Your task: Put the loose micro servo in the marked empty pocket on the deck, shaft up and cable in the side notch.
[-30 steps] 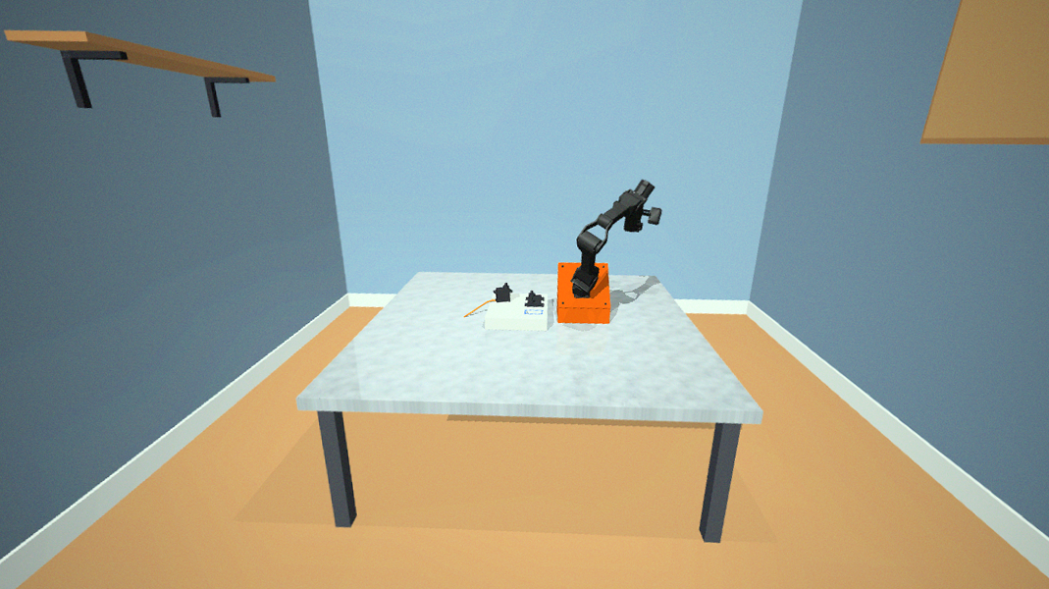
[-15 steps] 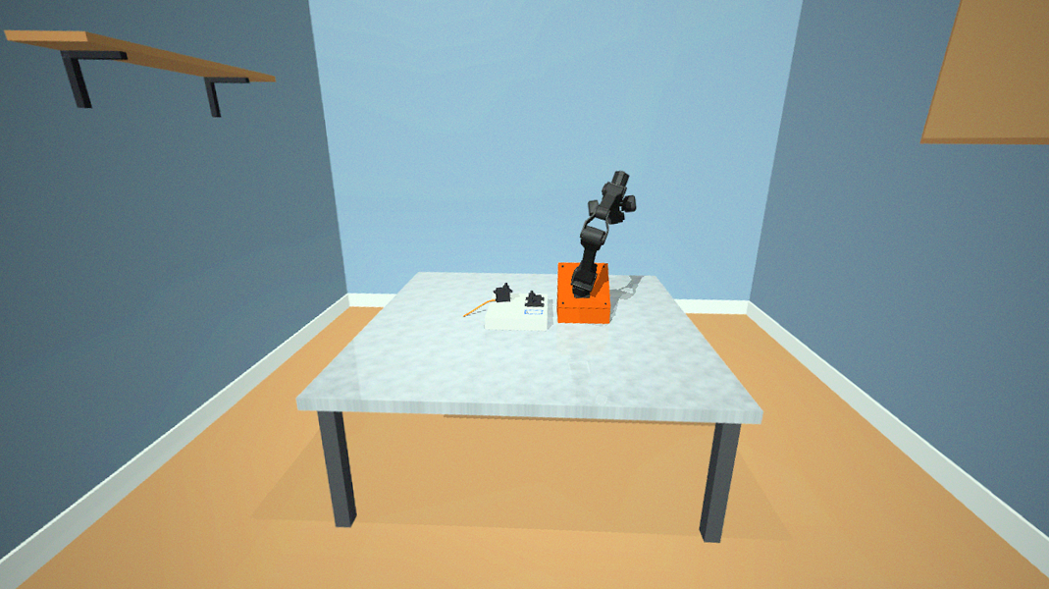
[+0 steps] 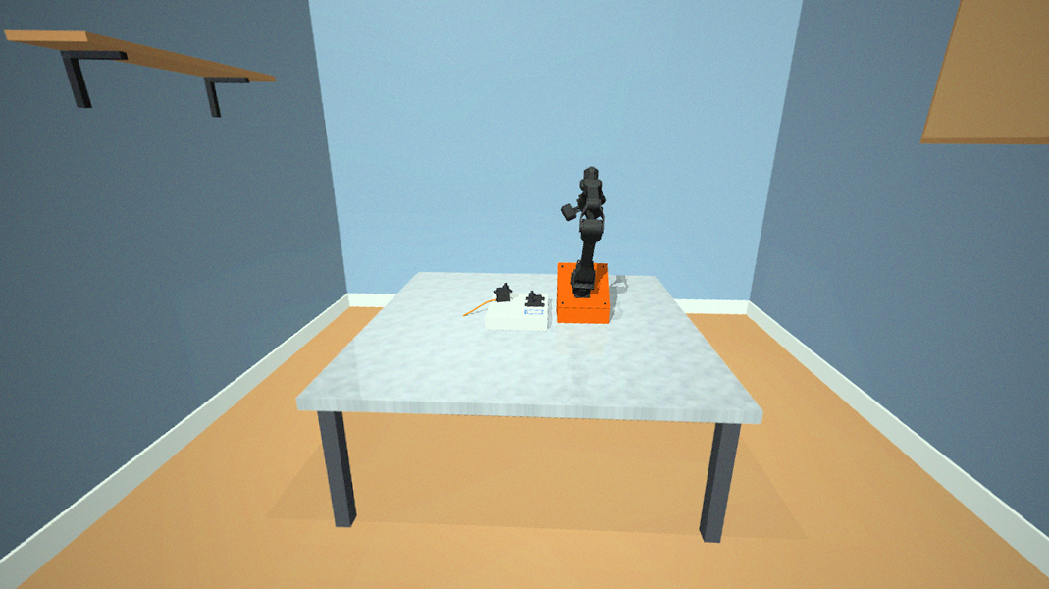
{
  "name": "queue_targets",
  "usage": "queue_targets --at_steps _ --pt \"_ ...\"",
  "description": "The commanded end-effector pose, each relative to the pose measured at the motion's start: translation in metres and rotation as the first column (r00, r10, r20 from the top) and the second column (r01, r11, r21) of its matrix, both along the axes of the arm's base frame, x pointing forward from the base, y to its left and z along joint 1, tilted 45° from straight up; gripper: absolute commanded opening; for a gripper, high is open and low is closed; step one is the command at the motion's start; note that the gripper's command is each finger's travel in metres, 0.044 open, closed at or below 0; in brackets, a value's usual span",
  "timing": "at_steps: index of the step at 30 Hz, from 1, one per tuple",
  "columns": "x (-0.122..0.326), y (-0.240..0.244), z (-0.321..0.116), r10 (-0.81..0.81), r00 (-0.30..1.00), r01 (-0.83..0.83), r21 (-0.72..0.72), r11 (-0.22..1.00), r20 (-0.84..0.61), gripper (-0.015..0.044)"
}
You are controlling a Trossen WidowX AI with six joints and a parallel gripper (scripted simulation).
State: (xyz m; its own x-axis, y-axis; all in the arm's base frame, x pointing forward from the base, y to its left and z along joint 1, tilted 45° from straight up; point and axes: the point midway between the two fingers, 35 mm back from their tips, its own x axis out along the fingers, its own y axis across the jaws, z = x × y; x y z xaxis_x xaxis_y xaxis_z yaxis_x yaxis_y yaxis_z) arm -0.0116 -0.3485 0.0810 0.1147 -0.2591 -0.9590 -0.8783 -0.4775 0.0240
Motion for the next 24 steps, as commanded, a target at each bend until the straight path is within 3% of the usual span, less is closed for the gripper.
queue_targets --at_steps 1,13,24 --pt "0.033 0.000 -0.009 0.117 0.993 -0.117 0.034 0.993 0.024 0.0440" --pt "0.125 0.022 -0.028 0.420 0.901 -0.432 0.125 0.893 0.114 0.0440" --pt "0.212 0.070 -0.047 0.665 0.708 -0.705 0.201 0.680 0.238 0.0440"
